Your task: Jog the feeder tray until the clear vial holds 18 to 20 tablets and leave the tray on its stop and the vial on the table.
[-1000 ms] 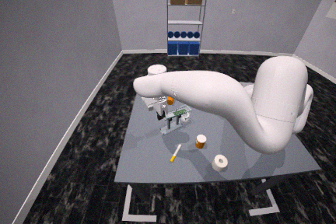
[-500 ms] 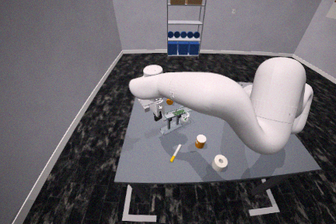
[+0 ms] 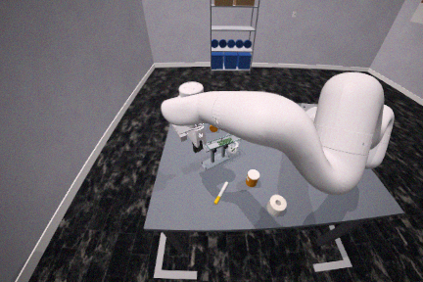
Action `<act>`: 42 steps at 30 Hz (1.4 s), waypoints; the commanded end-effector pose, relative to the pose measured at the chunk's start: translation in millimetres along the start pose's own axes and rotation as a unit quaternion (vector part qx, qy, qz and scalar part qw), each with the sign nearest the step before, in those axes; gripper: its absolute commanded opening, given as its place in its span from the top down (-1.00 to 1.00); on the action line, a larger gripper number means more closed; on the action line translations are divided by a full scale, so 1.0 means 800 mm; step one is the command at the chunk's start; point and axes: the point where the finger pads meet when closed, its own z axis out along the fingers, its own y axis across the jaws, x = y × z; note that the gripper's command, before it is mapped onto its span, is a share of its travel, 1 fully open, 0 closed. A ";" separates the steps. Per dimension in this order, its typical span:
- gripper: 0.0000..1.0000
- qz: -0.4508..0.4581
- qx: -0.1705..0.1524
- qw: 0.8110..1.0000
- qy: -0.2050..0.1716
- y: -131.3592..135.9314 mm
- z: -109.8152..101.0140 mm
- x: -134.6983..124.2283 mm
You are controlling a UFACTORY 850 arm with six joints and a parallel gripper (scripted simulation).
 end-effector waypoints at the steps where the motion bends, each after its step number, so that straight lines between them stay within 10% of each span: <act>1: 1.00 0.000 -0.001 1.000 0.001 0.000 -0.001 0.001; 32: 1.00 0.000 -0.001 1.000 0.001 0.000 0.005 -0.036; 42: 1.00 0.000 -0.001 1.000 0.001 0.000 -0.001 0.001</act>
